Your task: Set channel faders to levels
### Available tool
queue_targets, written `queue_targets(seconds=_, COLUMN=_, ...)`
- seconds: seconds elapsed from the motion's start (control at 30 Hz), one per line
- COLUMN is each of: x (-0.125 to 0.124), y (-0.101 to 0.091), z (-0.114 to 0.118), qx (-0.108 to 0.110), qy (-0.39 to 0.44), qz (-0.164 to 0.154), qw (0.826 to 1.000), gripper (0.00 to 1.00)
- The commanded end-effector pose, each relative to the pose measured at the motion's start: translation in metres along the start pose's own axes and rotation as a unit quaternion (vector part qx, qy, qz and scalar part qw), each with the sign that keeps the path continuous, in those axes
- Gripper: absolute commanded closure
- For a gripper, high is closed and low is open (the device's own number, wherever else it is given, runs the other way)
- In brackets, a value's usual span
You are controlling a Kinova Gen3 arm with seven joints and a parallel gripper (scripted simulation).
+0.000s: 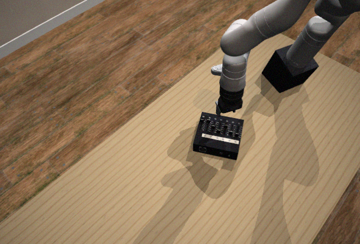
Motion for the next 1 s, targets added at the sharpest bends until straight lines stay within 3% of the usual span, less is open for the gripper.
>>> queue_targets(seconds=0.0, x=0.003, y=0.005, z=0.004, qx=0.004, qy=0.058, qz=0.003, qw=0.998, gripper=0.0)
queue_targets(seconds=0.53, x=0.006, y=0.013, z=0.009, qx=-0.006, qy=0.221, qz=0.007, qw=0.975, gripper=0.0)
queue_targets(seconds=0.97, x=0.007, y=0.015, z=0.01, qx=-0.01, qy=0.272, qz=0.008, qw=0.962, gripper=0.0)
Point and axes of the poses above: the point where the finger pads meet when closed, its own y axis out along the fingers, its own z axis across the jaws, x = y × z, the point moved 10 cm from there along -y, back along the fingers, and after that the axes turned 10 degrees about -y, right-handed, at the moved point
